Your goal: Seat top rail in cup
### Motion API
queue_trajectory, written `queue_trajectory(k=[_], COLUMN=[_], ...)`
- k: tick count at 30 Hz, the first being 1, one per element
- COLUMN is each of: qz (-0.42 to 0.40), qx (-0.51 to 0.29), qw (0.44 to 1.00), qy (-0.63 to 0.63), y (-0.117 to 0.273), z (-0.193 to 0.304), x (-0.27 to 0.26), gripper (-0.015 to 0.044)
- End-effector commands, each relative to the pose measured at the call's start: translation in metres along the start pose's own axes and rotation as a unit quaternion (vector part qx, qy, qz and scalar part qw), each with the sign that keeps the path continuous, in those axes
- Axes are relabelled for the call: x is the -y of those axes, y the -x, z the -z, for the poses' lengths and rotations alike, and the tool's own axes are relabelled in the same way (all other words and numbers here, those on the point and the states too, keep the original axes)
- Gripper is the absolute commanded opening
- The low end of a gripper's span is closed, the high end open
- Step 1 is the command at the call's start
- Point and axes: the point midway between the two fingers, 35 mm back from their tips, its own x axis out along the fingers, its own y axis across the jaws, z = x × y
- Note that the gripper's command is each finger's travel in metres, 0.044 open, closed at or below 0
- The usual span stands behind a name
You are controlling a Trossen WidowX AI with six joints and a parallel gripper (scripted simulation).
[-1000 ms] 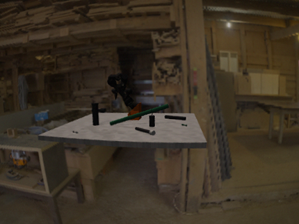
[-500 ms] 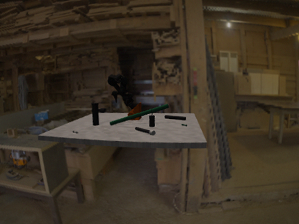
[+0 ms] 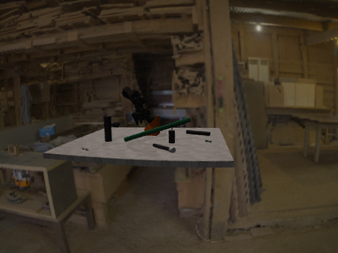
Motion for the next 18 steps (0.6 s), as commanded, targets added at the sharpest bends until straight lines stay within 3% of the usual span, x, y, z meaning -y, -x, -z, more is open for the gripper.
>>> queue_trajectory(k=[1,18], qz=[-0.006,-0.006], qx=[0.003,0.002], qw=[1.0,1.0], qy=[0.028,0.028], y=[-0.001,-0.051], z=[-0.002,-0.002], x=[0.002,0.001], gripper=[0.044,0.044])
